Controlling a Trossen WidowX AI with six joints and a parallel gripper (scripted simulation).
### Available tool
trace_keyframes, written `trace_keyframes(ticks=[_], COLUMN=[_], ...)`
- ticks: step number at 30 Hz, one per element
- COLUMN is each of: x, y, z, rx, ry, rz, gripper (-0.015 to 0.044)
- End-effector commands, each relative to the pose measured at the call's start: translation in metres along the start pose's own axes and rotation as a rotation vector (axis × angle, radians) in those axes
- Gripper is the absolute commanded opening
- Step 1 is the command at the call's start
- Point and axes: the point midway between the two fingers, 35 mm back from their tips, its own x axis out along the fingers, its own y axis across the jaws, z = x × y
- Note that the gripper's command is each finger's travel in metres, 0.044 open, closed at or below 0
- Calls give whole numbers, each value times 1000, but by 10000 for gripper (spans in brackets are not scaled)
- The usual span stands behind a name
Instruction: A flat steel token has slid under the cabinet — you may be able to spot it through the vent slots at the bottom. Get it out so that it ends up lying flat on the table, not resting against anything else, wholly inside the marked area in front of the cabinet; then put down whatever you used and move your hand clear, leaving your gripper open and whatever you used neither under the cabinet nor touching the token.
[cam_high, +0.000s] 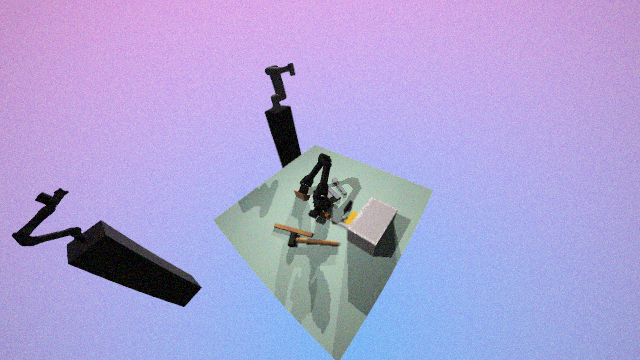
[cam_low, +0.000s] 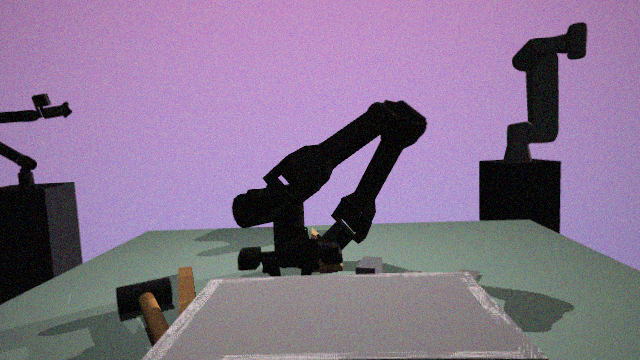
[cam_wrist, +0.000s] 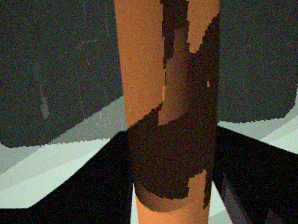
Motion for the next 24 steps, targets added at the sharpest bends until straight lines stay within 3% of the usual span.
trace_keyframes(ticks=[1,24], x=[1,-1], y=[1,-2], z=[-7,-13], rx=[-5,-93], ry=[3,1], rz=[1,0], gripper=[0,0])
